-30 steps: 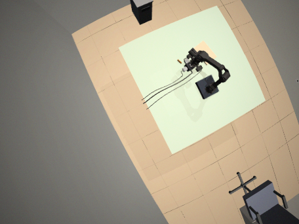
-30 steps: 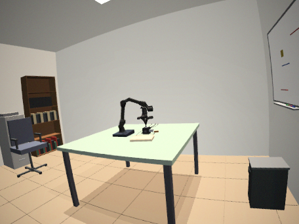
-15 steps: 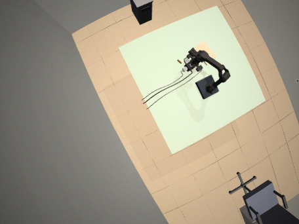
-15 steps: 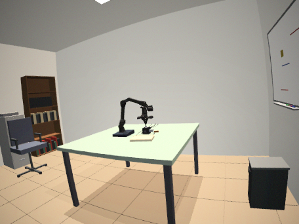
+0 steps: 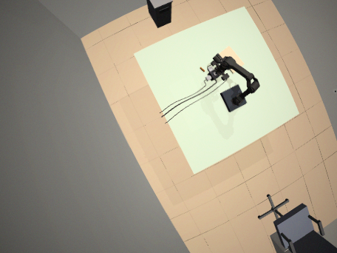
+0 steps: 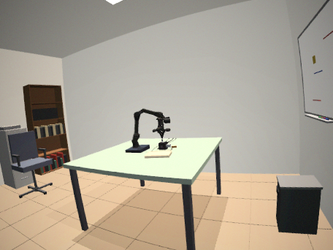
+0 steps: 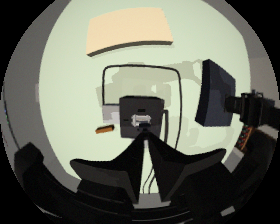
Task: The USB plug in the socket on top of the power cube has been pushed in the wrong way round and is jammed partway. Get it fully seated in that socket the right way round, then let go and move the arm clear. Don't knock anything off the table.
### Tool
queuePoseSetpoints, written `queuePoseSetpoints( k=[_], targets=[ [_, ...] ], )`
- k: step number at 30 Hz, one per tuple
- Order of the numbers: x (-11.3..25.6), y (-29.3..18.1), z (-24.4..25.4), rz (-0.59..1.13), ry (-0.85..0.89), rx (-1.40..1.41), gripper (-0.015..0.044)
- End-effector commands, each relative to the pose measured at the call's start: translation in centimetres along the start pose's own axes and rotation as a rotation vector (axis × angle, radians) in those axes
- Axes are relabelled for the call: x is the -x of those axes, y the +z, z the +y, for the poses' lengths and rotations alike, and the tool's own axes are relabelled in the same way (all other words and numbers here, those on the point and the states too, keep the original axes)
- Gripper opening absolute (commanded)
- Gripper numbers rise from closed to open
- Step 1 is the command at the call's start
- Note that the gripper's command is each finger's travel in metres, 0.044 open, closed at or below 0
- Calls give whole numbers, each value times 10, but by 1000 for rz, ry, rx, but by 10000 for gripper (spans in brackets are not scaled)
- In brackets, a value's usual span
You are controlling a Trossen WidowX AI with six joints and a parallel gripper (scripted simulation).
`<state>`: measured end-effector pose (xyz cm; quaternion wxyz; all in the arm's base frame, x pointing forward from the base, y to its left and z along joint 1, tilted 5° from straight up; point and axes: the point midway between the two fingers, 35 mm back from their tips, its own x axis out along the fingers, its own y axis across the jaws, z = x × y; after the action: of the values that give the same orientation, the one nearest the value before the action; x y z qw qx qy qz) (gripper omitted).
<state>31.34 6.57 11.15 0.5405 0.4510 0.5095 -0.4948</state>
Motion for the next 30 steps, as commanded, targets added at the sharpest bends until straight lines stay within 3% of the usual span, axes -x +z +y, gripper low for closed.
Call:
queuePoseSetpoints(
  k=[1, 30],
  targets=[
    [5, 0, 1, 1, 6, -3, 0],
    [15, 0, 0, 0, 2, 107, 0]
  ],
)
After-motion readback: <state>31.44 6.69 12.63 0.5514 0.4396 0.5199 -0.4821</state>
